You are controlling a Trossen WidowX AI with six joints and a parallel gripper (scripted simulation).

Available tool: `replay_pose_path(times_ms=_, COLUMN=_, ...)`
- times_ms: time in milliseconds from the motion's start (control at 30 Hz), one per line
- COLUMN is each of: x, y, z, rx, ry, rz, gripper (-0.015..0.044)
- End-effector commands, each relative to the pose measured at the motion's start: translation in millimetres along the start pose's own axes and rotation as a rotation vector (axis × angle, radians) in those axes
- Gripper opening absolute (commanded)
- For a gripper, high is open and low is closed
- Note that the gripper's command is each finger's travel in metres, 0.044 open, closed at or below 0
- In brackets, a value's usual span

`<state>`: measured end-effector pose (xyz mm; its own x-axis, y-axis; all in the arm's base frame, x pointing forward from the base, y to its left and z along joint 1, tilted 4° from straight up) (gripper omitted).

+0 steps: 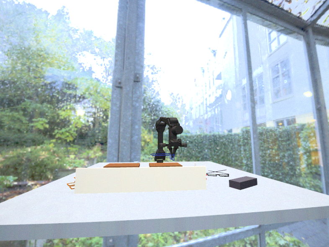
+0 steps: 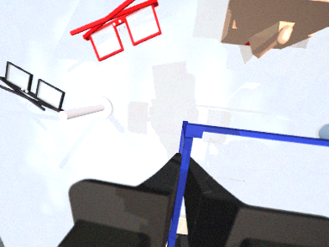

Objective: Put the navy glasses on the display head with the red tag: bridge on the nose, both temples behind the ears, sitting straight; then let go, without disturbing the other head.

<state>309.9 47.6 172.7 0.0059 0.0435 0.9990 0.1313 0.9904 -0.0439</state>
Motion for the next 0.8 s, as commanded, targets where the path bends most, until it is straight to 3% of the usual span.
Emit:
replay_pose_path(times_ms=0, x=-0.9, y=-4.8, z=0.9, rx=-0.13, ry=0.0, rz=0.007, gripper=0.0)
replay_pose_path(times_ms=767, x=-1.3, y=-28.6, z=4.8, rx=-1.005, ry=-0.004, rz=0.009, gripper=0.0)
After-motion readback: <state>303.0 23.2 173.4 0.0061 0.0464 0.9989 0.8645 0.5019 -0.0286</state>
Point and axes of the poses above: the point midway between the two fingers, 35 mm back from their tips, its own x axis back along the fingers, its own y axis across the jaws, z = x × y, the point moved 3 cm from there along x, back along the fingers, and after that the axes turned 6 degrees about -x, right-handed, at the moved point
